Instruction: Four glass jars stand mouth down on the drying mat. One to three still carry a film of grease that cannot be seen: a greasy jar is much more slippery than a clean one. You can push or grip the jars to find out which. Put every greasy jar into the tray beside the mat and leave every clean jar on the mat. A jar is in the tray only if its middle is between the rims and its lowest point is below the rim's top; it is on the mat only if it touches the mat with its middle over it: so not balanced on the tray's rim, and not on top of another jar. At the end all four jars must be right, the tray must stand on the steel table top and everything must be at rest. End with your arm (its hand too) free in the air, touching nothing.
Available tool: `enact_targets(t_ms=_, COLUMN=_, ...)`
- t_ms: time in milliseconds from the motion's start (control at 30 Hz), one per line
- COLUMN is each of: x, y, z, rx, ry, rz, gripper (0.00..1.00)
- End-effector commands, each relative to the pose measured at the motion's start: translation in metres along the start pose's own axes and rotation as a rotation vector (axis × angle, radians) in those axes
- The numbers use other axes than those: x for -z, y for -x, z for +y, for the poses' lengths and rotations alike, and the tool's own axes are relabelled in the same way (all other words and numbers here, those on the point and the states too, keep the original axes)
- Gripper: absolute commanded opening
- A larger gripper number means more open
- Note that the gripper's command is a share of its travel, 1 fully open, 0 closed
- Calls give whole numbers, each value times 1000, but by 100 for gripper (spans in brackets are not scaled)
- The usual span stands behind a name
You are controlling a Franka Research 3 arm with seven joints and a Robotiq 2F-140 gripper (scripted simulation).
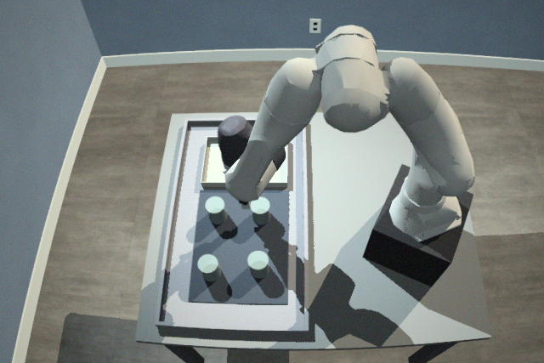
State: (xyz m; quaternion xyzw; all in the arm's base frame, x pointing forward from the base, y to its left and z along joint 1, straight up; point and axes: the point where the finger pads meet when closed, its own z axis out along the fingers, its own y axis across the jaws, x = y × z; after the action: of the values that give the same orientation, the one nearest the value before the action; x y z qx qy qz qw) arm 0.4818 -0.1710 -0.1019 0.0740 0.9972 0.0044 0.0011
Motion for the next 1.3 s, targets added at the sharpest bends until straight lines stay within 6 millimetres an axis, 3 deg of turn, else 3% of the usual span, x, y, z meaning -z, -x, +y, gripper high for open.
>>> enact_targets(t_ms=0, x=1, y=0, z=-1, rx=5, ry=-2, rz=-2, gripper=0)
enact_targets(t_ms=633, x=3, y=-2, z=-1, rx=5, ry=-2, rz=-2, gripper=0)
enact_targets(t_ms=1000, x=-6, y=25, z=-1, rx=5, ry=-2, rz=-2, gripper=0)
enact_targets(t_ms=1267, x=-6, y=25, z=-1, rx=5, ry=-2, rz=-2, gripper=0)
